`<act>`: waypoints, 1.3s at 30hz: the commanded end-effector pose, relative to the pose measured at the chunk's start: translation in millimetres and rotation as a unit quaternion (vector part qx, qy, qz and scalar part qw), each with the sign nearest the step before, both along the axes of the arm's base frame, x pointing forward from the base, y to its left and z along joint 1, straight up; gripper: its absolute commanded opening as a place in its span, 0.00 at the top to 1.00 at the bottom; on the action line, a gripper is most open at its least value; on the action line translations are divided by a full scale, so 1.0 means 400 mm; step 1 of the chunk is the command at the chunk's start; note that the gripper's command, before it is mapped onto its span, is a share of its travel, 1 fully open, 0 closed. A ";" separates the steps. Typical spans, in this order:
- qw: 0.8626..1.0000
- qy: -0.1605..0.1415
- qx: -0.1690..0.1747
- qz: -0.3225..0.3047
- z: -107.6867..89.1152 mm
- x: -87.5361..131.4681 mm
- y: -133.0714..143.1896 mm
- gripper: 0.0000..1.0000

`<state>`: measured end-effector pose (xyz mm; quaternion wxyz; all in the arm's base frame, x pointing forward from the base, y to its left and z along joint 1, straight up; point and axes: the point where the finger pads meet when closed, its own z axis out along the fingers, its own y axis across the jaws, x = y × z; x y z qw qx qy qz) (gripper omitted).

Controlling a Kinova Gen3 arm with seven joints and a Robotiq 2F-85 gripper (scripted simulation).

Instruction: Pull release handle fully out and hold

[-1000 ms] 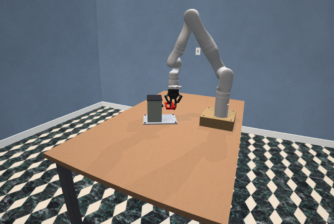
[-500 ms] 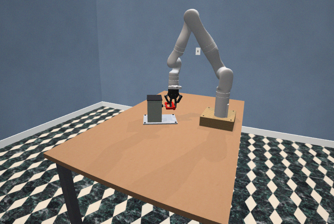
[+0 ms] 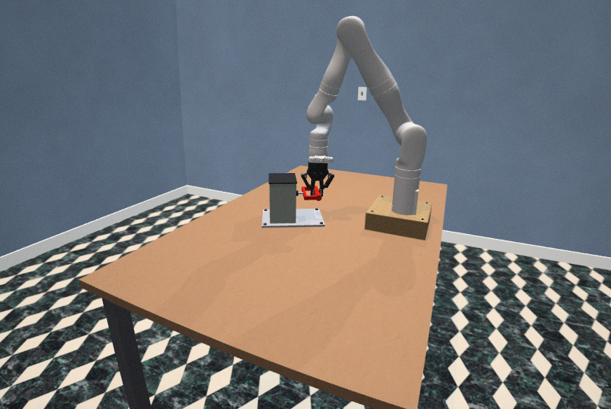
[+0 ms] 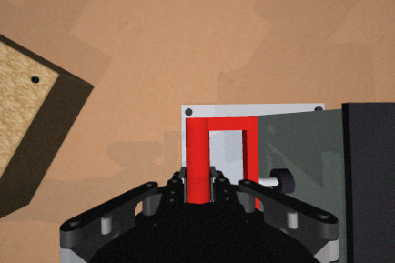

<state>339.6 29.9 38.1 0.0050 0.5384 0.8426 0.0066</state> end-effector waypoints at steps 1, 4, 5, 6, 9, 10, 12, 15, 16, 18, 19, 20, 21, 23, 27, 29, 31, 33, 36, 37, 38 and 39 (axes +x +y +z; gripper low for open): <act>1.000 0.005 0.000 -0.002 0.000 -0.021 -0.010 1.00; 1.000 0.005 0.000 -0.002 0.000 -0.035 -0.016 1.00; 1.000 0.005 0.000 -0.002 0.000 -0.040 -0.018 1.00; 1.000 0.005 0.000 -0.002 0.000 -0.046 -0.021 1.00; 1.000 0.005 0.000 -0.002 0.000 -0.062 -0.028 1.00; 1.000 0.005 0.000 -0.002 0.000 -0.068 -0.031 1.00; 1.000 0.005 0.000 -0.002 -0.001 -0.079 -0.036 1.00; 1.000 0.005 0.000 -0.002 -0.001 -0.084 -0.039 1.00; 1.000 0.005 0.000 -0.002 -0.001 -0.090 -0.041 1.00; 1.000 0.005 0.000 -0.002 -0.001 -0.099 -0.045 1.00; 1.000 0.005 0.000 -0.002 -0.001 -0.104 -0.048 1.00; 1.000 0.005 0.000 -0.002 -0.001 -0.108 -0.049 1.00; 1.000 0.005 0.000 -0.002 -0.001 -0.112 -0.051 1.00; 1.000 0.005 0.000 -0.002 -0.001 -0.118 -0.054 1.00; 1.000 0.005 0.000 -0.002 -0.001 -0.127 -0.058 1.00; 1.000 0.005 0.000 -0.002 -0.001 -0.128 -0.059 1.00; 1.000 0.005 0.000 -0.002 -0.001 -0.129 -0.059 1.00; 1.000 0.005 0.000 -0.002 -0.001 -0.129 -0.059 1.00; 1.000 0.005 0.000 -0.002 -0.001 -0.129 -0.059 1.00; 1.000 0.005 0.000 -0.002 -0.001 -0.129 -0.059 1.00; 1.000 0.005 0.000 -0.002 -0.001 -0.129 -0.059 1.00; 1.000 0.005 0.000 -0.002 -0.001 -0.129 -0.059 1.00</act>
